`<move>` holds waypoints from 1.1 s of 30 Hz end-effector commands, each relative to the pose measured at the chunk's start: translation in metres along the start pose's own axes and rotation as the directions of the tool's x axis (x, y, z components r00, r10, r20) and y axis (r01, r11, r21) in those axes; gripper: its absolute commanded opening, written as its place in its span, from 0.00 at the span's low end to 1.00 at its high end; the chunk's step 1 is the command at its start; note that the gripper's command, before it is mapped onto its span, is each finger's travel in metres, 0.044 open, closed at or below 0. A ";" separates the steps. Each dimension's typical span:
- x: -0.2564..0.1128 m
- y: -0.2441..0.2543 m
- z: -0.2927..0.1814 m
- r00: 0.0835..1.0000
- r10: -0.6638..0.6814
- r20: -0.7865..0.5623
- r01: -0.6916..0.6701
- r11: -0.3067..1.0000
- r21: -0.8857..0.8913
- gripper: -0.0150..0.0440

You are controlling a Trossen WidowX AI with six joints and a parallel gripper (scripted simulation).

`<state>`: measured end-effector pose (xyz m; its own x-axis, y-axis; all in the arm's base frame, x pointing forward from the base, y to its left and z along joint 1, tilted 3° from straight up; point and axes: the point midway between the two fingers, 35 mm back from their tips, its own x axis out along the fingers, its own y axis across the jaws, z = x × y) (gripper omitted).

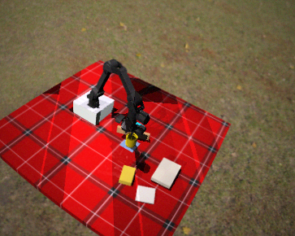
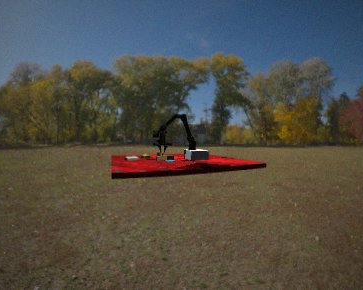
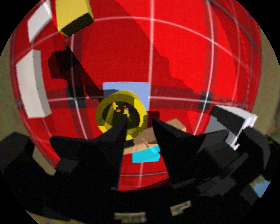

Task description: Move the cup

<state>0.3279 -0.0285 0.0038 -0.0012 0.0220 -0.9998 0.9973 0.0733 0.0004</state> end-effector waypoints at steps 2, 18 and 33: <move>0.009 -0.002 -0.001 1.000 -0.005 -0.006 0.005 1.000 0.005 0.54; 0.036 -0.005 0.000 1.000 -0.005 -0.006 0.005 1.000 0.005 0.54; 0.038 -0.004 0.001 1.000 -0.004 -0.001 0.004 1.000 0.003 0.45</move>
<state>0.3235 -0.0291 -0.0343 -0.0061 0.0225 -0.9997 0.9975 0.0700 -0.0046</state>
